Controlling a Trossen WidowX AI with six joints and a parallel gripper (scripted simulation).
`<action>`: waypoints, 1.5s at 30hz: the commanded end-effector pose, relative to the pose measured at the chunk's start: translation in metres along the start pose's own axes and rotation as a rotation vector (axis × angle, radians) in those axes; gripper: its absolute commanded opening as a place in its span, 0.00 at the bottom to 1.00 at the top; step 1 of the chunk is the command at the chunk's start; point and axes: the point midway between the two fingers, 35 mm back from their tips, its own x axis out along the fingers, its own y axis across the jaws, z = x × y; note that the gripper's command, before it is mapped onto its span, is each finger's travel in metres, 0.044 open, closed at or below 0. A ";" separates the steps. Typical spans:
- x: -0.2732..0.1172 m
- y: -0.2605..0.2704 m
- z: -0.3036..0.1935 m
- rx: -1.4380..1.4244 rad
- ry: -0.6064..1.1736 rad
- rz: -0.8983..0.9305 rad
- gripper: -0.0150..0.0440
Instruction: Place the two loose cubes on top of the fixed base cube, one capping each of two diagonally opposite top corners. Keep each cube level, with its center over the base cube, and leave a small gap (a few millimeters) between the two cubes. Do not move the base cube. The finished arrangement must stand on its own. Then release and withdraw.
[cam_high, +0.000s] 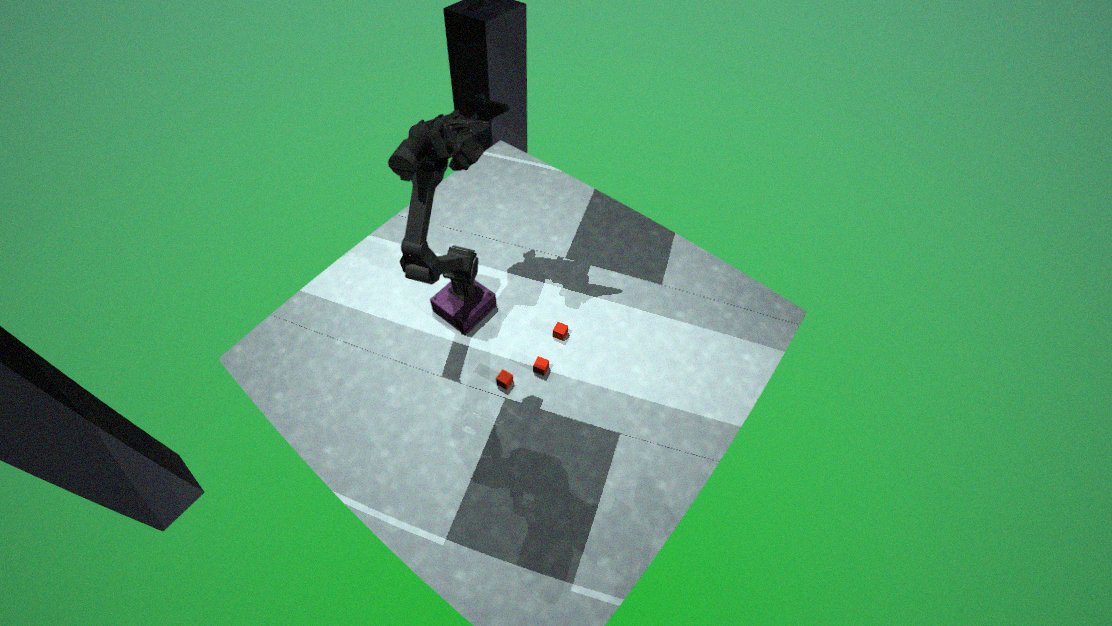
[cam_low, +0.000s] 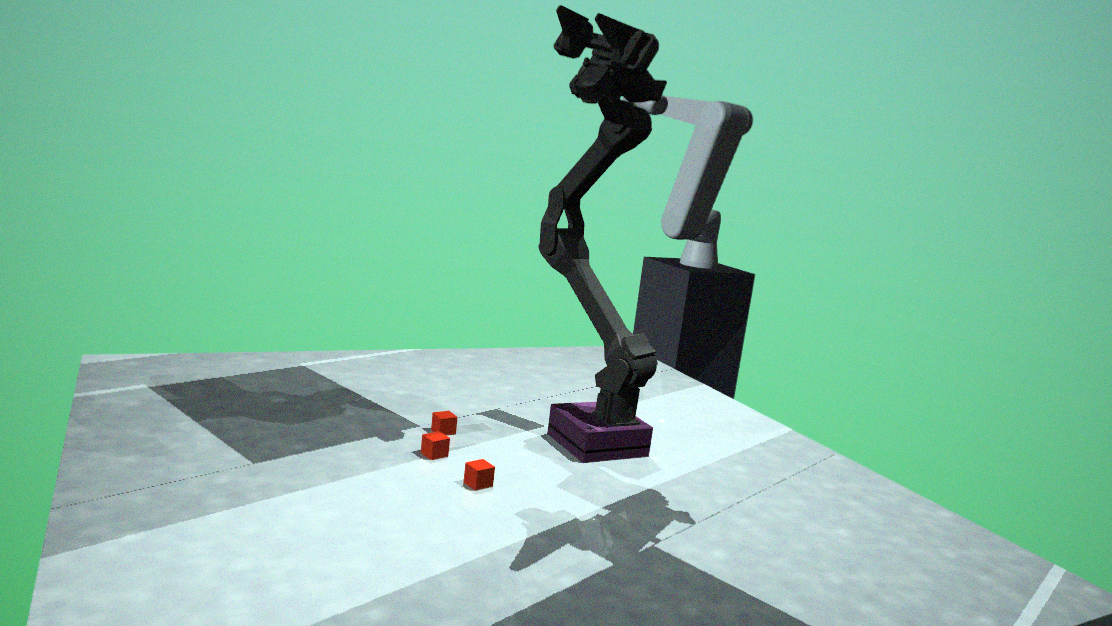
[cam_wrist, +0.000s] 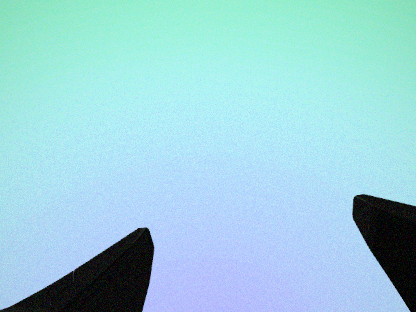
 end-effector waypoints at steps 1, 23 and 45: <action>0.000 -0.001 -0.001 -0.008 0.002 0.002 0.89; 0.041 -0.155 0.015 -1.032 0.029 0.030 0.70; 0.125 -0.196 0.247 -1.719 -0.386 -0.474 0.70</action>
